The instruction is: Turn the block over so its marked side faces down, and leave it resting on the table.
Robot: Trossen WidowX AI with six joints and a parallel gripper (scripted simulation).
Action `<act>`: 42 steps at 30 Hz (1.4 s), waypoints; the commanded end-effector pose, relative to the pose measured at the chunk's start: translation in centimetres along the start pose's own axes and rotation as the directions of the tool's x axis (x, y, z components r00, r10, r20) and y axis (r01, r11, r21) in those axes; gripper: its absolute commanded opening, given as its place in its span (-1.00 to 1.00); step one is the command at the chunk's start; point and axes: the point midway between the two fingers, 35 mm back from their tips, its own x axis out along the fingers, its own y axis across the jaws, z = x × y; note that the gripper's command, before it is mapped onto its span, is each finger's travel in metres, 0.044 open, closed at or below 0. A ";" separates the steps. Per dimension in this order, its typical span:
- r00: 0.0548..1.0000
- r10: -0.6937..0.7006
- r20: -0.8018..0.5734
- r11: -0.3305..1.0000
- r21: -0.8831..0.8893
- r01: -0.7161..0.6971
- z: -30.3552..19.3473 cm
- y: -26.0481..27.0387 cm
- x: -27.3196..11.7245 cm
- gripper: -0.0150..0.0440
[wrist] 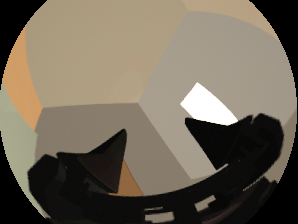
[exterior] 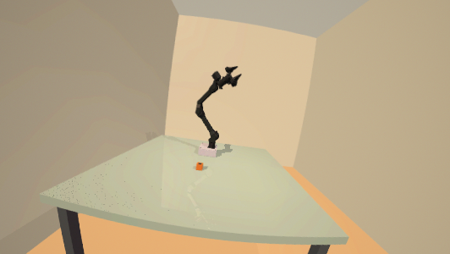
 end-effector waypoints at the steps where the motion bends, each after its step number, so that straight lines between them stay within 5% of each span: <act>1: 0.991 0.132 -0.017 0.991 0.038 -0.131 1.0 4.5 2.1 1.00; 13: 0.829 0.537 -0.159 0.836 0.232 -0.497 -0.9 20.4 4.7 1.00; 26: 0.591 0.762 -0.264 0.630 0.514 -0.582 -5.7 31.1 1.5 1.00; 35: 0.225 0.932 -0.283 0.354 0.840 -0.411 -10.7 41.3 -6.4 1.00; 42: -0.118 0.968 -0.221 0.214 0.974 -0.071 -14.2 47.5 -15.8 1.00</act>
